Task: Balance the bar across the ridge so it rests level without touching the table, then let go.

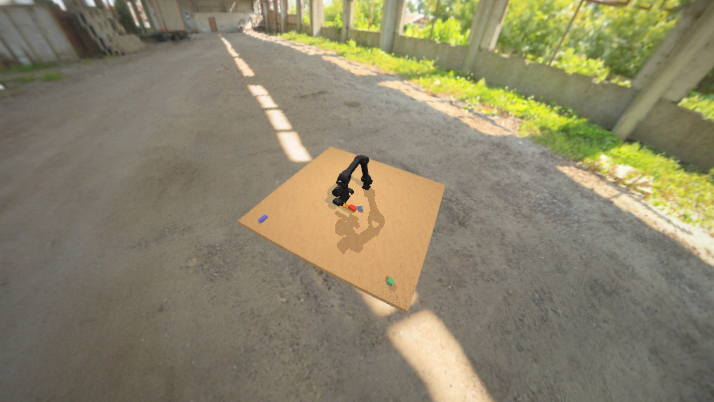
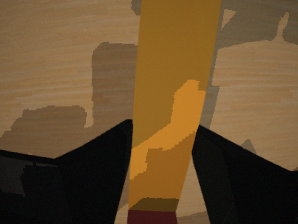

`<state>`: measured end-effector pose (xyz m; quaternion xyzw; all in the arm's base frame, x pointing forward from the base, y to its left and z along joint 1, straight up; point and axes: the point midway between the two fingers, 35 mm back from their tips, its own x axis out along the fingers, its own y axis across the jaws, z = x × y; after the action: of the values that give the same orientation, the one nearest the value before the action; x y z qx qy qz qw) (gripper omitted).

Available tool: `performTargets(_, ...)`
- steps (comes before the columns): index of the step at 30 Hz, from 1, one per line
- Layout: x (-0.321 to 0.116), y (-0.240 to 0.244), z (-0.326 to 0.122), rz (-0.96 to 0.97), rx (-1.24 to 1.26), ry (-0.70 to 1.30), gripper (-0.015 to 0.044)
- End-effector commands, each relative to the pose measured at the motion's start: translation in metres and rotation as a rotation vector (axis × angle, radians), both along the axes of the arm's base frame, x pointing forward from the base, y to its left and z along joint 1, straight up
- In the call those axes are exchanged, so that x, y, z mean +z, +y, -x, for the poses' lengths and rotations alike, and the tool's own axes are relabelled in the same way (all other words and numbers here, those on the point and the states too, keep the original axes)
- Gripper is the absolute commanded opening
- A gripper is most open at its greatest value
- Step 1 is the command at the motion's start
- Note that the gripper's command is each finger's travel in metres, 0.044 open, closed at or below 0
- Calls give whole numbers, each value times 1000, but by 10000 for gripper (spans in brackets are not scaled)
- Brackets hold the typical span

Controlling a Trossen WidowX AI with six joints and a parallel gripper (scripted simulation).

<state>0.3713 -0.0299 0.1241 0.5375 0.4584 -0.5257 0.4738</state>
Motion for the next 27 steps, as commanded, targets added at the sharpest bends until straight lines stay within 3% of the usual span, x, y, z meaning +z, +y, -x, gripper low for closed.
performTargets(1, 11, 1, 1, -2, -3, -8, 0)
performTargets(9, 25, 3, 5, -3, -21, -8, 0)
performTargets(27, 28, 48, 58, -20, -469, -4, 0)
